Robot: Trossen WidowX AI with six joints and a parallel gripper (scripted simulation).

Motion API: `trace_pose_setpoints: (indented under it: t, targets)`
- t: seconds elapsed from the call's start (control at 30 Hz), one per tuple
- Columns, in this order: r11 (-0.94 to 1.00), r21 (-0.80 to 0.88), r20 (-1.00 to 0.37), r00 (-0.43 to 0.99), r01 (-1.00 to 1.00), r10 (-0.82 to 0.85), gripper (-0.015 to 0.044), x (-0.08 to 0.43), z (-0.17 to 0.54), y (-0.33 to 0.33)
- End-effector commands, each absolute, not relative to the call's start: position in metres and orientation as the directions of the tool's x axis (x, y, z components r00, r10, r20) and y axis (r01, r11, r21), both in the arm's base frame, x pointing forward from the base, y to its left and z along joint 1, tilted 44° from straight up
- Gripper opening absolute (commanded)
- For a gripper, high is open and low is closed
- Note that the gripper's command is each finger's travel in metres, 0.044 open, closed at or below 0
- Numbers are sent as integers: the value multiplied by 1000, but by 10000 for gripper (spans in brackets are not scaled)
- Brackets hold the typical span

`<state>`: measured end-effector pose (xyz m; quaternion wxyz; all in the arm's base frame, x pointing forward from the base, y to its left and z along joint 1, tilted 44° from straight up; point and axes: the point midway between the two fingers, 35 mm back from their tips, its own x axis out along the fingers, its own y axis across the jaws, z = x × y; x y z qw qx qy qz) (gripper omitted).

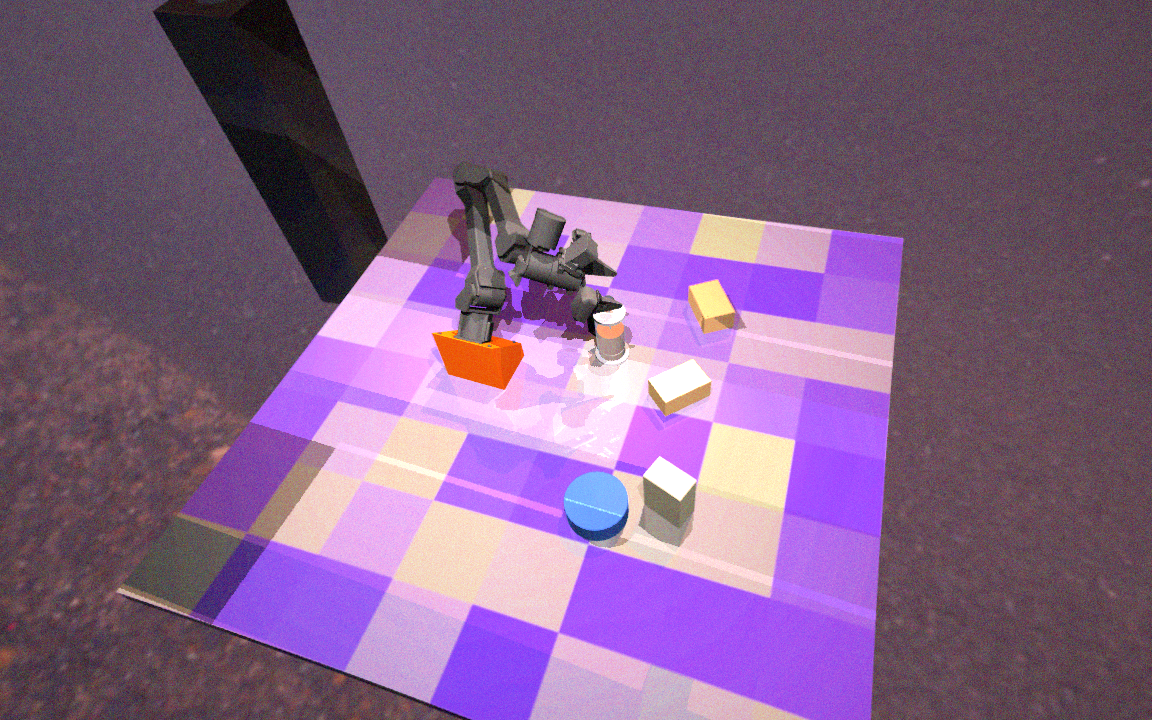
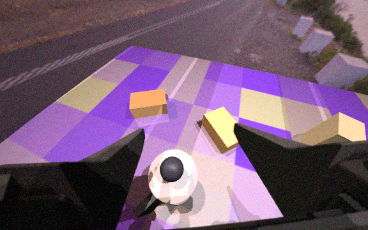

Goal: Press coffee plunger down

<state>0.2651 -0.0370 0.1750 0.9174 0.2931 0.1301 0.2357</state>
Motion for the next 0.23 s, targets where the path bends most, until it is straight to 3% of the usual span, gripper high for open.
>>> trace_pose_setpoints:
  t: [0.0,0.2]
  targets:
    - [701,602,-77,846,-382,528,440,239,203,-45]
    - [701,602,-77,846,-382,528,440,239,202,-45]
